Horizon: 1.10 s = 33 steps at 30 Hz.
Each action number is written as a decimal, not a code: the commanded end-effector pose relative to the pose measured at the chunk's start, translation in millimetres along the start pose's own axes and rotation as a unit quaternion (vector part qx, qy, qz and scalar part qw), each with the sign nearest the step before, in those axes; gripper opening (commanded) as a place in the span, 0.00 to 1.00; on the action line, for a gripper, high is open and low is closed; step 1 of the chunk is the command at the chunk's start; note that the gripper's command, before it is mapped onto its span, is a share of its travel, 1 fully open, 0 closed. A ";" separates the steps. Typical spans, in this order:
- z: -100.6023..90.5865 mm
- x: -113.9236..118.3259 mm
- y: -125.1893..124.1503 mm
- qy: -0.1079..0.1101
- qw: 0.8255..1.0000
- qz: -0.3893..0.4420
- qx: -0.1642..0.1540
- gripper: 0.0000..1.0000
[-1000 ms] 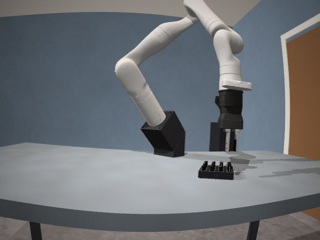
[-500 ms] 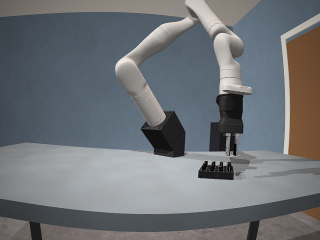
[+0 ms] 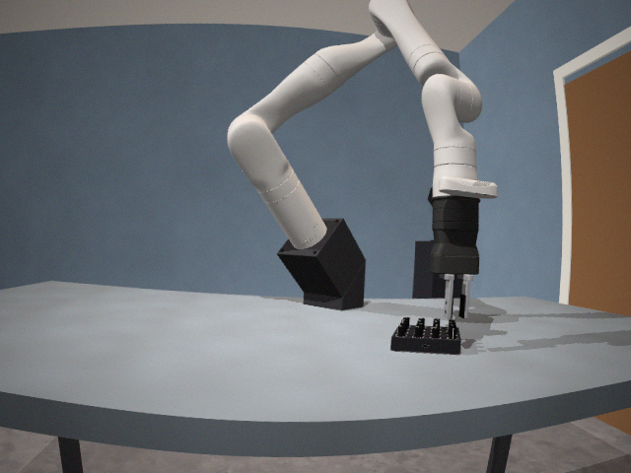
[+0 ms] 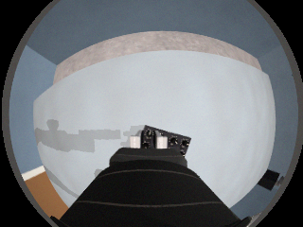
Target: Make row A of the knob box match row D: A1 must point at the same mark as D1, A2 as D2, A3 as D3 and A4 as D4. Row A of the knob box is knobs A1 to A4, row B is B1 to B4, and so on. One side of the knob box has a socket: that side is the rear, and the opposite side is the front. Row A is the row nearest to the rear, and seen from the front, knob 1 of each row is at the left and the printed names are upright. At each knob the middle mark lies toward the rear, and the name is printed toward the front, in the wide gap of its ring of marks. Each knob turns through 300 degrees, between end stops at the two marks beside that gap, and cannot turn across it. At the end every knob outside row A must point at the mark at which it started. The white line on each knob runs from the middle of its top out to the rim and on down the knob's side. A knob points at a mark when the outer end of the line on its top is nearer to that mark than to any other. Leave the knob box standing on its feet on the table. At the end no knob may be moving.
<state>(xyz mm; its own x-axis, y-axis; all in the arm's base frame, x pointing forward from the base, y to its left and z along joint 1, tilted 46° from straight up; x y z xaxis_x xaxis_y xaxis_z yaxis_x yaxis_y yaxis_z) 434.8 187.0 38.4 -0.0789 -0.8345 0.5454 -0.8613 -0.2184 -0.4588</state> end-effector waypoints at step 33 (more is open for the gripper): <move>10.7 1.4 -0.2 0.001 1.000 0.001 -0.001 0.46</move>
<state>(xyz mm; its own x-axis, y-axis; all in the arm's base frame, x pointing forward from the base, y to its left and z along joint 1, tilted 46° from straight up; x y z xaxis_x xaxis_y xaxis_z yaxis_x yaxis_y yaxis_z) 440.2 179.6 31.4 -0.0830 -0.8329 0.5472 -0.8626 -0.2150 -0.4580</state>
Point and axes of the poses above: the point where the finger pads meet when closed, its own z axis out along the fingers, its own x axis across the jaws, y = z × x, the point moved 1 cm from there along -z, back along the fingers, and after that the axes turned 11 degrees about -z, right-handed, at the moved point
